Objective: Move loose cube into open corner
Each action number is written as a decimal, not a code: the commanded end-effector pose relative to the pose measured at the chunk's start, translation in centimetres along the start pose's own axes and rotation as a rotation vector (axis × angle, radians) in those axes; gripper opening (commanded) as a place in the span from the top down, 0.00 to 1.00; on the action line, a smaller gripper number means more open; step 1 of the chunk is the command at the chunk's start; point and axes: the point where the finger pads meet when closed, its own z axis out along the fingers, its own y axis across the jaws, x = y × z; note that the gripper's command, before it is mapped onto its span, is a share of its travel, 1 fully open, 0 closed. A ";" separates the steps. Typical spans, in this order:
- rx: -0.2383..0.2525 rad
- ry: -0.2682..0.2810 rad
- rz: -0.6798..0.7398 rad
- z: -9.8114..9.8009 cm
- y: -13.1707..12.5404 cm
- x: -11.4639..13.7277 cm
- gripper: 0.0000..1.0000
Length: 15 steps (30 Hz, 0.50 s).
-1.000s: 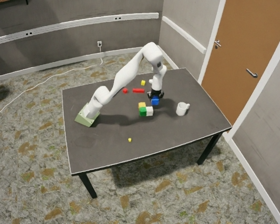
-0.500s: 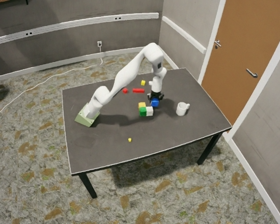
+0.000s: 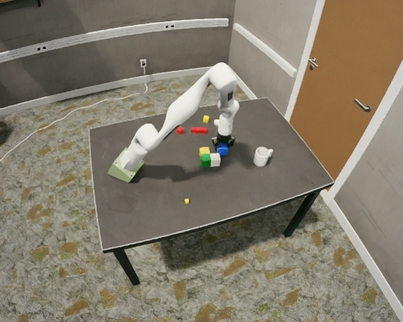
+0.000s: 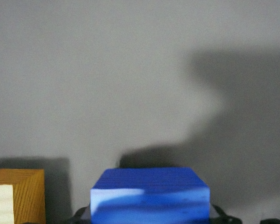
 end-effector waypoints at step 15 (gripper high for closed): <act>0.005 -0.004 -0.001 2.0 -0.2 -0.1 0.90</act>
